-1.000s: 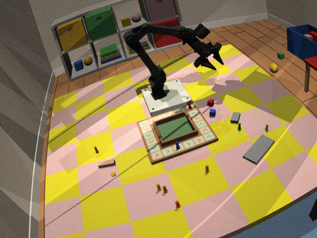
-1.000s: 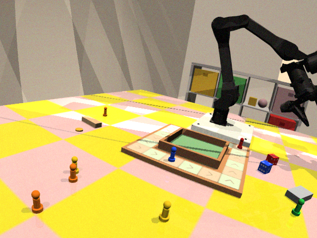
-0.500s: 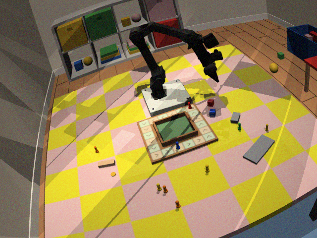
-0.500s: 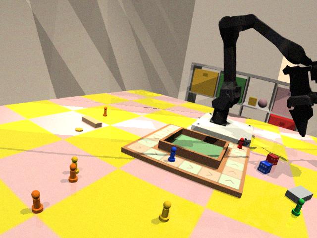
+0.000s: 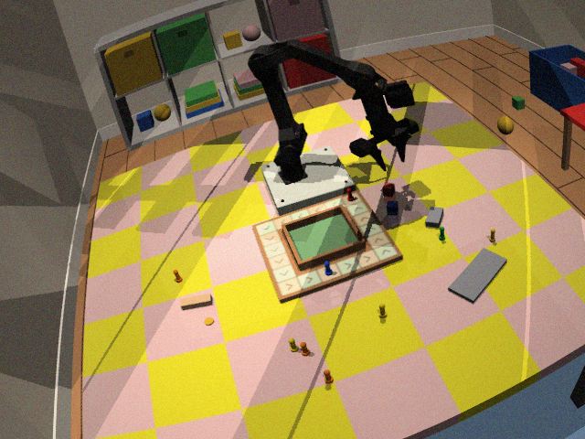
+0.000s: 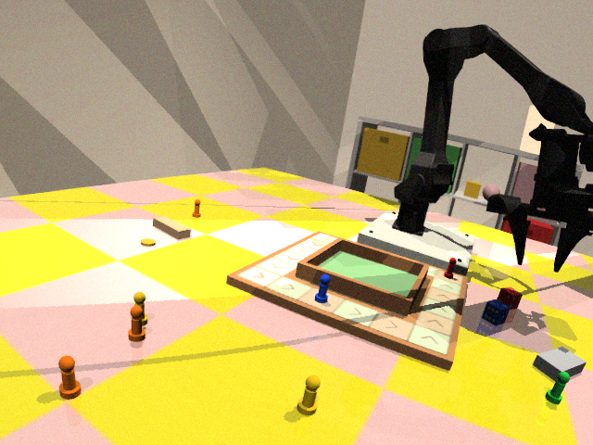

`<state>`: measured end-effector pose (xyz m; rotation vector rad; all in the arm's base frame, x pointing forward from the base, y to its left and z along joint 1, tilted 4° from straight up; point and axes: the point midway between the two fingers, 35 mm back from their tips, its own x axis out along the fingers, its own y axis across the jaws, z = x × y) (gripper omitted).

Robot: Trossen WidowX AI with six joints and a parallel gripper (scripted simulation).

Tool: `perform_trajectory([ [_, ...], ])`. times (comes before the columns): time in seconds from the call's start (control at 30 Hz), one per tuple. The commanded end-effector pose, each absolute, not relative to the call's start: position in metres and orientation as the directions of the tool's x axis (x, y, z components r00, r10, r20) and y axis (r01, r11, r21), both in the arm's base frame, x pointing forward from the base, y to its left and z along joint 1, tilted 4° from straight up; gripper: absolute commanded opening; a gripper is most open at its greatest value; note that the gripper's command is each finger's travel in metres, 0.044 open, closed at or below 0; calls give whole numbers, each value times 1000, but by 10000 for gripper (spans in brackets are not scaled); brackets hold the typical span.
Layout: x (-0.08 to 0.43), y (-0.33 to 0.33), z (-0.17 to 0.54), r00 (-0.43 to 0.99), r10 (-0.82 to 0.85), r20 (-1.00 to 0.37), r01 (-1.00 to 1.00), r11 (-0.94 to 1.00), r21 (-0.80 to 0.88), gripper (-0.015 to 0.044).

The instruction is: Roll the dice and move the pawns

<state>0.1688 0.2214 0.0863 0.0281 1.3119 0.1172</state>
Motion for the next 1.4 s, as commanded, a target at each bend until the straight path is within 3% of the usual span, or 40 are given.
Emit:
perform_trajectory([
  [0.0, 186, 197, 74, 76, 28, -997, 761, 644, 76, 275],
  [1.37, 189, 197, 32, 76, 27, -997, 761, 644, 76, 275],
])
